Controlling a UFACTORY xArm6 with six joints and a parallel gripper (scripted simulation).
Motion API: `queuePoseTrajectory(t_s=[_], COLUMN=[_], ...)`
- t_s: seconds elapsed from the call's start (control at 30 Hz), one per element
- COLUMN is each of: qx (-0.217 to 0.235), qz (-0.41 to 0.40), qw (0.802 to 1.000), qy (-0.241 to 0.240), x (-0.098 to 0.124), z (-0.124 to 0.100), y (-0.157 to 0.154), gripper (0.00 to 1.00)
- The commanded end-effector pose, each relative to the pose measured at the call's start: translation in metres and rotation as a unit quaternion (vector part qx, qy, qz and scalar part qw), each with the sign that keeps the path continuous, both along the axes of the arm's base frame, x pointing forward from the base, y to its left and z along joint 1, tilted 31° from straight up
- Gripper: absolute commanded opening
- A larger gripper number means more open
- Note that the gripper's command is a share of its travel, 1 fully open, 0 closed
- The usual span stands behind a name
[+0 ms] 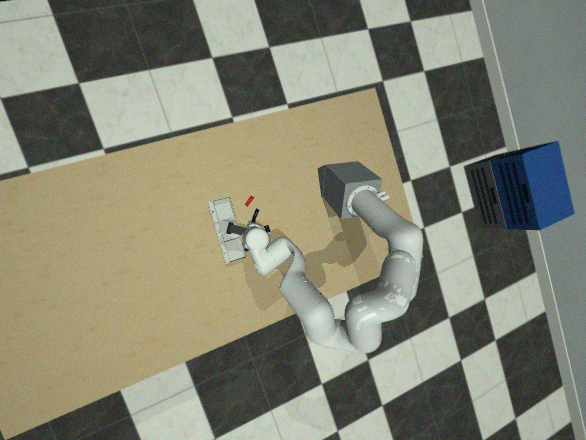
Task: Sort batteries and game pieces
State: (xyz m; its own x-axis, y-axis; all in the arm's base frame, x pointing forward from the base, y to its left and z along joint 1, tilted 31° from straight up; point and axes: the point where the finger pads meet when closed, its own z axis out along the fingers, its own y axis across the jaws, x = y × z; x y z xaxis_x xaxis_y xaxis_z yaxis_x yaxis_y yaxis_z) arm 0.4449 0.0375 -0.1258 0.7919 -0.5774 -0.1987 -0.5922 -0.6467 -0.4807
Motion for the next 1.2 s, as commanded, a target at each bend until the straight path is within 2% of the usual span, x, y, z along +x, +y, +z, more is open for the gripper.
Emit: queuePoseTrajectory(t_s=[0.0,0.03,0.07,1.1,1.17], qx=[0.0,0.0,0.0,0.0,0.0], qz=[-0.001,-0.001,-0.001,-0.001,-0.001], qw=[1.0,1.0,1.0,1.0,1.0], qy=[-0.001,-0.001,-0.001,-0.001,-0.001], x=[0.001,0.001,0.001,0.001,0.0], z=[0.0007,0.0007,0.0007,0.0007,0.0064], y=[-0.0006,-0.0006,-0.0006,-0.0006,-0.0039], gripper=[0.3,0.3,0.0,0.0,0.0])
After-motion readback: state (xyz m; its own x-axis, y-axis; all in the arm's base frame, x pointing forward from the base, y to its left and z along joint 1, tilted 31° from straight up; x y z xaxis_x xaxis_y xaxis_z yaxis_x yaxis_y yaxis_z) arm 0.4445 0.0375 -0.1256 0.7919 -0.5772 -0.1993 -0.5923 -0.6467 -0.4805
